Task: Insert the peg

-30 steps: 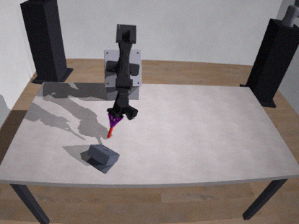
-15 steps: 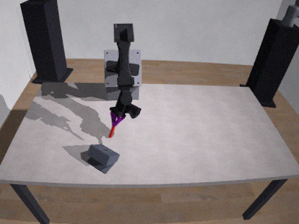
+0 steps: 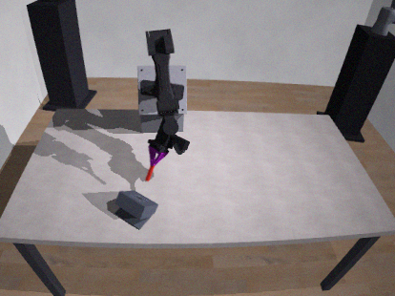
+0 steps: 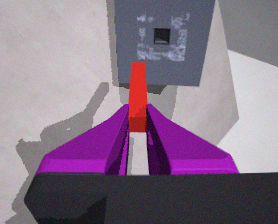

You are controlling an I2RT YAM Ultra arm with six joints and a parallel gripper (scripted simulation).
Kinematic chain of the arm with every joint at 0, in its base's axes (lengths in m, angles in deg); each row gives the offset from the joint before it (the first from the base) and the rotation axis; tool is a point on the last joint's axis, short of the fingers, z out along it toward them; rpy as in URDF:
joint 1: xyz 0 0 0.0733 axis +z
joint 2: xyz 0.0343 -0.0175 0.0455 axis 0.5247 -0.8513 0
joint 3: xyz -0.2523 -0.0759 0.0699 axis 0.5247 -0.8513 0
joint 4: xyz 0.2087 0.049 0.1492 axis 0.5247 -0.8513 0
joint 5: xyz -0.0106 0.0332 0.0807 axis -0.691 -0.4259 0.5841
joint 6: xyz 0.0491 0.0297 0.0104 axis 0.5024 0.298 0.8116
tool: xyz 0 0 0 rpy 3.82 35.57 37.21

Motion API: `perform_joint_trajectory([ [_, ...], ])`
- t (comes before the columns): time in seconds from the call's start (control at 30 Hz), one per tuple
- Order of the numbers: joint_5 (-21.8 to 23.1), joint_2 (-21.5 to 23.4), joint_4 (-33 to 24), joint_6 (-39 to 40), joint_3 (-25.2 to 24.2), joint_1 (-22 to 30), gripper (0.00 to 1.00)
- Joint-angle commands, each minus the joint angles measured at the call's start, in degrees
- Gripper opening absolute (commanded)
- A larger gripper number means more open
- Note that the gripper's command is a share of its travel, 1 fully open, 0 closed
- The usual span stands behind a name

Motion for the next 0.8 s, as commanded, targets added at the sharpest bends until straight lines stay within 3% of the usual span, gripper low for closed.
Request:
perform_joint_trajectory([
  [0.0, -2.5, 1.8, 2.0, -0.8, -1.0, 1.3, 0.0],
  [0.47, -8.3, 3.5, 5.6, -2.7, -2.4, 6.0, 0.0],
  [0.77, -7.7, 1.7, 5.7, -2.6, -1.5, 5.0, 0.0],
])
